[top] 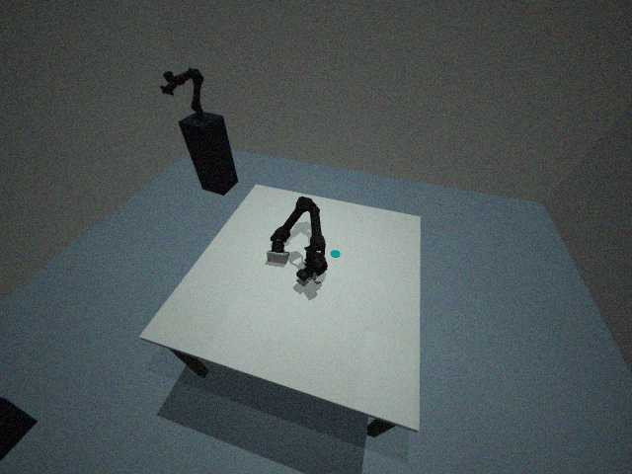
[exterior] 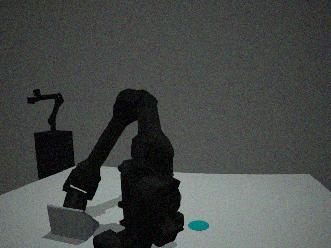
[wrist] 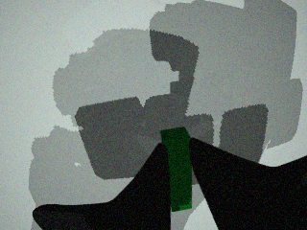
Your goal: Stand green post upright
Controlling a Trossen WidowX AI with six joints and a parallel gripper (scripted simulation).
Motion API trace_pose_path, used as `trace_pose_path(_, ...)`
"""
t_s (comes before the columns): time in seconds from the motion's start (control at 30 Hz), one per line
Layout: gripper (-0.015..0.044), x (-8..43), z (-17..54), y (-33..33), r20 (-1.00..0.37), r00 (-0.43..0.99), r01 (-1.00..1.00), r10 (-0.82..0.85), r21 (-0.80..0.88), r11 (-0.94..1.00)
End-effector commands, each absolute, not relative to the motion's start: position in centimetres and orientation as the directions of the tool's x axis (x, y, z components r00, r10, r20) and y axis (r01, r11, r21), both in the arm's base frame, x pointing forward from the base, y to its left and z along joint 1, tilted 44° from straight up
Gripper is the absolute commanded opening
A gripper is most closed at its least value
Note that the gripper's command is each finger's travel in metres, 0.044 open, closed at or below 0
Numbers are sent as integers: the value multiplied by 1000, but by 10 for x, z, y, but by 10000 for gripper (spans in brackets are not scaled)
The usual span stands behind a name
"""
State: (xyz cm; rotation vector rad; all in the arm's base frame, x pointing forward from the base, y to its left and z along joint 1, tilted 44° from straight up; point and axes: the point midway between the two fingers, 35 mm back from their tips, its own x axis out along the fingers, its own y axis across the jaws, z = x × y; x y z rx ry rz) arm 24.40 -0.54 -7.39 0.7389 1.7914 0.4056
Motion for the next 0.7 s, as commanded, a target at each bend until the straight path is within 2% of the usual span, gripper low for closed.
trace_pose_path(0.0,23,249,-68,-13,-727,-198,280,658,601,748)
trace_pose_path(0.67,23,264,-25,-54,-729,-198,281,655,598,751)
